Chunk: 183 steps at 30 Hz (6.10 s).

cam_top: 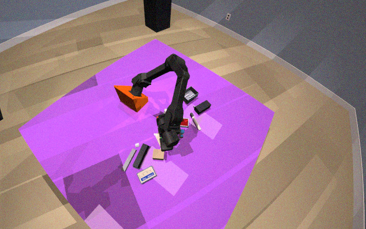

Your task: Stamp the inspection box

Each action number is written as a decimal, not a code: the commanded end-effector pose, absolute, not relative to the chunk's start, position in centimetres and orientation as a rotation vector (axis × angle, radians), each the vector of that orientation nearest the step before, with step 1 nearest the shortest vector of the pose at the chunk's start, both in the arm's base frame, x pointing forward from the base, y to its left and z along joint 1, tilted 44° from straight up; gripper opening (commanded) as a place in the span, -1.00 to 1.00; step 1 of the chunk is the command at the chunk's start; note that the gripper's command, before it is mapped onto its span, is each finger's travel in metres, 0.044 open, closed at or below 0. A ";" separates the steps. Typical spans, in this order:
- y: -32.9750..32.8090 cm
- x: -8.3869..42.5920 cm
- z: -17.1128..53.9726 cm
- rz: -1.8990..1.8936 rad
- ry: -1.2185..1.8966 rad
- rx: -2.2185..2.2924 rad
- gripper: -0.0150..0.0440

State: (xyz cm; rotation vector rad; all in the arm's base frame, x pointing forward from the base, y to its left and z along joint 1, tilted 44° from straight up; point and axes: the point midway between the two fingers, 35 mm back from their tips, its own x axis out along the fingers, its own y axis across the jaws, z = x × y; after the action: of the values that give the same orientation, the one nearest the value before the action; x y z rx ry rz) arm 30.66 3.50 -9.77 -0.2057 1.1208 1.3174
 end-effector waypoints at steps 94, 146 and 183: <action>1.1 31.5 -7.2 1.315 1.119 -0.203 -0.49; -6.4 22.5 -9.1 1.316 1.124 -0.210 -0.49; -2.6 21.5 -13.1 1.318 1.121 -0.207 -0.49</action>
State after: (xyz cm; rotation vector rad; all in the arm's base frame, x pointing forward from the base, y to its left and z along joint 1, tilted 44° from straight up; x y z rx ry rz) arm 21.65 -2.85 -13.02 -0.2192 1.1207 1.3195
